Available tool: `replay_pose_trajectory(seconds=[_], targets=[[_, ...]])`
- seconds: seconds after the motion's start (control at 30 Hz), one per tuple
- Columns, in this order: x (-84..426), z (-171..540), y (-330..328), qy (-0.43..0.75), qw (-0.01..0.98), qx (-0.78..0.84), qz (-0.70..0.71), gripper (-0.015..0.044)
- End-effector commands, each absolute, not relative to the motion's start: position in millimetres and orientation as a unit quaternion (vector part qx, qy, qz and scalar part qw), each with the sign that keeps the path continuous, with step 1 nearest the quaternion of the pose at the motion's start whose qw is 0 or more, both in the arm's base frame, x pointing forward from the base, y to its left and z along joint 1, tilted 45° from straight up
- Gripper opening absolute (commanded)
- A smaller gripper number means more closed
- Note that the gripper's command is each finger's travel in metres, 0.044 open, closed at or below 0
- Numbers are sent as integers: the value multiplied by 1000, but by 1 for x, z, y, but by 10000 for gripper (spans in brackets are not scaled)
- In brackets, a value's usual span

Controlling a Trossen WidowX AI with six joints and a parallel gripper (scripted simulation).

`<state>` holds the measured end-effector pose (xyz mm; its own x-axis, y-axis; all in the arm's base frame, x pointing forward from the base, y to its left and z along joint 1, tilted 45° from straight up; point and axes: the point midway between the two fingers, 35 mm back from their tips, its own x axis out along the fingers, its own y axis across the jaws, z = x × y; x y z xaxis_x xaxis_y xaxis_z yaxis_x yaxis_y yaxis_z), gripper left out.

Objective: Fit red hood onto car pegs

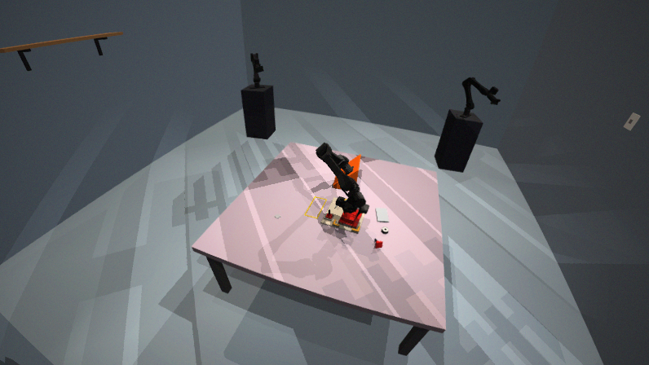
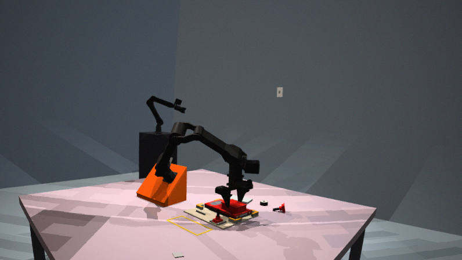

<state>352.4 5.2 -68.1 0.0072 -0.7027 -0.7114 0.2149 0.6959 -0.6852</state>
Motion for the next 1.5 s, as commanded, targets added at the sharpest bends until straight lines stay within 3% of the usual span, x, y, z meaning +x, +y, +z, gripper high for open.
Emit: replay_pose_trajectory(seconds=[0.0,0.4,0.8,1.47], targets=[[352,-68,5,619,682,-197,-337,131],[352,-68,5,619,682,-197,-337,440],[352,-18,56,619,681,-197,-337,440],[352,-18,56,619,681,-197,-337,440]])
